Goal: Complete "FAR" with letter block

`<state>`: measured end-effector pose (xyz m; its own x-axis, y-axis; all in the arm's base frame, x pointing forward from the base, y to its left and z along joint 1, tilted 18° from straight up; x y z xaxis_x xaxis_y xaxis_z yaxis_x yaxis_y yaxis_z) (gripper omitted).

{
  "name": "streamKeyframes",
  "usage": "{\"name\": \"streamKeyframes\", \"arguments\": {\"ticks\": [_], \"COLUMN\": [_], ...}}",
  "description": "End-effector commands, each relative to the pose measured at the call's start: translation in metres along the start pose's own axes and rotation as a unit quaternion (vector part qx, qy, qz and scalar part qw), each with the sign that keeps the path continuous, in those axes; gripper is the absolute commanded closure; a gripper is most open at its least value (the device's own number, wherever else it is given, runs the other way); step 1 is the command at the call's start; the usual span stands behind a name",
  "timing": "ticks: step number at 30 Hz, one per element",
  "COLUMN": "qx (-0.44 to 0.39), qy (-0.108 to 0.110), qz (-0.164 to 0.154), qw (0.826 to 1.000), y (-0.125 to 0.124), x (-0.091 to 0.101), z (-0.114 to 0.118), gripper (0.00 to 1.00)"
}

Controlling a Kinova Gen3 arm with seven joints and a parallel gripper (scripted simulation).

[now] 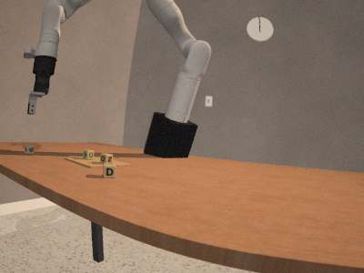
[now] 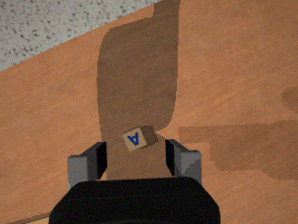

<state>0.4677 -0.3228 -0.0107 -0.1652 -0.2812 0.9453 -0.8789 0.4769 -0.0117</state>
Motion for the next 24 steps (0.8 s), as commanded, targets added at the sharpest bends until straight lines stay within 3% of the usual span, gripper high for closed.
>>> {"name": "streamKeyframes", "arguments": {"ticks": [1,6,11,13,24], "qx": [-0.032,-0.132,-0.237,-0.237,-0.435], "qy": [0.001,0.0,0.001,0.001,0.002], "qz": [-0.003,-0.004,-0.004,-0.004,0.0], "qw": [0.999,0.991,0.972,0.972,0.901], "y": [0.0,0.0,0.0,0.0,0.001], "x": [-0.005,-0.012,-0.019,-0.019,-0.031], "z": [-0.003,-0.002,-0.002,-0.002,-0.002], "gripper": [0.0,0.0,0.0,0.0,0.0]}}
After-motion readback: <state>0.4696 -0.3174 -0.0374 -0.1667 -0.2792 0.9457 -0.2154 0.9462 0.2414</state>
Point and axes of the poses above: the point where the finger pads meet when closed, its own x axis back along the fingers, its own z axis across the jaws, y = z × x, the point moved 1 cm from there along x, back along the fingers, and after that the axes turned 4 degrees about x, right-handed, at the moved point
